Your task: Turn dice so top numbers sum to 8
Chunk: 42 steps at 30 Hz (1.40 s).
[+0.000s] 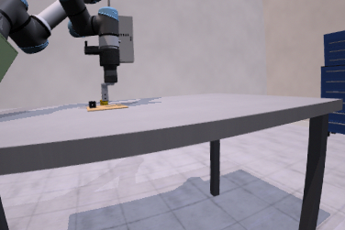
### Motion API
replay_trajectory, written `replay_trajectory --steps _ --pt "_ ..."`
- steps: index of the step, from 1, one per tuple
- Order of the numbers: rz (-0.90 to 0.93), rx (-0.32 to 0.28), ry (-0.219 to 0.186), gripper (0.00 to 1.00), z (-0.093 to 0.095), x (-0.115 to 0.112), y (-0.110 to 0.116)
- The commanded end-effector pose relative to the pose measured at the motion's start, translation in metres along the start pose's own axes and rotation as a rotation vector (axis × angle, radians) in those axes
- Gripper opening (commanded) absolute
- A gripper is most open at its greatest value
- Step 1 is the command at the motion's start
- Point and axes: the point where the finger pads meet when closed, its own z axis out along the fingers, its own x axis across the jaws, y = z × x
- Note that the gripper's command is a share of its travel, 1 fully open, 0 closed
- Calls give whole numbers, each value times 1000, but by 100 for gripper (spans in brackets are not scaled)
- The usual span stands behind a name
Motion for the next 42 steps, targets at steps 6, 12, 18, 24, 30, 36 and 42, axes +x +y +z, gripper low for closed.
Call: replay_trajectory --steps 6,12,18,24,30,36,42 --pt "0 -4 -2 49 16 -1 1" --pt "0 -4 -2 49 17 -1 1" --pt "0 -4 -2 49 17 -1 1" --pt "0 -4 -2 49 17 -1 1" --pt "0 -4 -2 49 17 -1 1" --pt "0 -4 -2 49 17 -1 1" --pt "0 -4 -2 49 17 -1 1"
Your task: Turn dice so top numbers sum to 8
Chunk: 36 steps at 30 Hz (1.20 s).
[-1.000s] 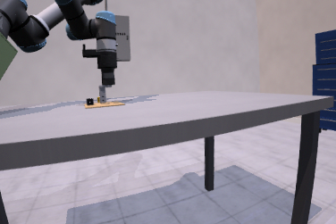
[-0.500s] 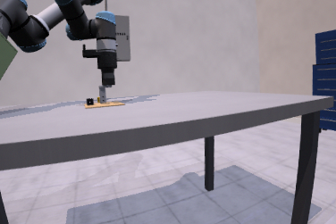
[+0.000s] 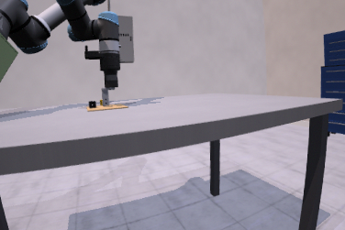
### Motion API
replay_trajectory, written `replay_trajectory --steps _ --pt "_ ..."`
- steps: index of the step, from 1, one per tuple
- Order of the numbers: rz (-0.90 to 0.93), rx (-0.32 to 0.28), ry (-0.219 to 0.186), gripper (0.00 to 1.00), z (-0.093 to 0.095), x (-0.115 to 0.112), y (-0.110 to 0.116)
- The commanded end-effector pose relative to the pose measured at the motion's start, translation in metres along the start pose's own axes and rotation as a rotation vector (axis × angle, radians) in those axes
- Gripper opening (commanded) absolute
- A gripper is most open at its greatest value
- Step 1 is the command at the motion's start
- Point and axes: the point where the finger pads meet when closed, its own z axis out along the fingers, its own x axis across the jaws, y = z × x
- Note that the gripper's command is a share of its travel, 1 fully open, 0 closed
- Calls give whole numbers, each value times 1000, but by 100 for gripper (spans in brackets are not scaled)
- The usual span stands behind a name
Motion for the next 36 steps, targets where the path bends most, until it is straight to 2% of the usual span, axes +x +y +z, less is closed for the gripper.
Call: replay_trajectory --steps 1,36 --pt "0 -1 0 49 0 0 0" --pt "0 -1 0 49 4 0 0"
